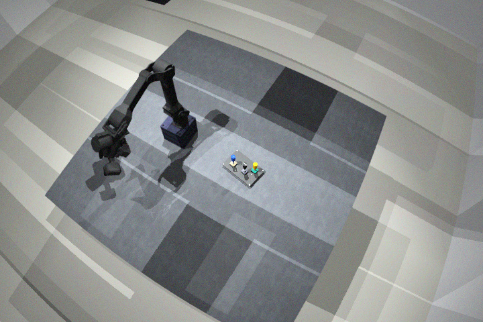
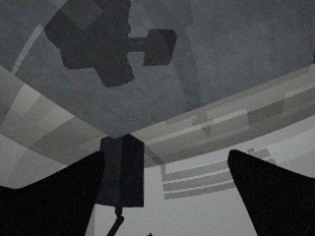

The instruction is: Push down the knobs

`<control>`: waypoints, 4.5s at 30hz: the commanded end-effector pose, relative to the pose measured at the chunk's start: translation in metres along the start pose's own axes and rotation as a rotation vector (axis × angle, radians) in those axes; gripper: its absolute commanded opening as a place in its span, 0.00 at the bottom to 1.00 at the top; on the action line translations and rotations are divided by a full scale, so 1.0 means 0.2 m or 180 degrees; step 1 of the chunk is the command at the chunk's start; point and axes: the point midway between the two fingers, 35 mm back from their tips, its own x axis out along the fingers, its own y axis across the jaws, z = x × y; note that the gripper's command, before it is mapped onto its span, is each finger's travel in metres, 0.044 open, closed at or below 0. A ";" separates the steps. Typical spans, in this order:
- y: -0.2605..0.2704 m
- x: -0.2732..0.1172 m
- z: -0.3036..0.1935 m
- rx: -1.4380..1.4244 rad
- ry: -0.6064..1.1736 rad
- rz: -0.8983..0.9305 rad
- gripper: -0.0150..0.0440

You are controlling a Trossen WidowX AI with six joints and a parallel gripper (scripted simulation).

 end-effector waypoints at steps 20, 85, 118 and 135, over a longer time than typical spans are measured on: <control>-0.81 -0.38 0.82 0.1301 -0.1209 -0.0596 0.25; -0.60 -1.10 2.39 0.3332 -0.1977 0.1187 0.25; -0.60 -1.06 2.42 0.3332 -0.1977 0.1187 0.25; -0.60 -1.06 2.42 0.3332 -0.1977 0.1187 0.25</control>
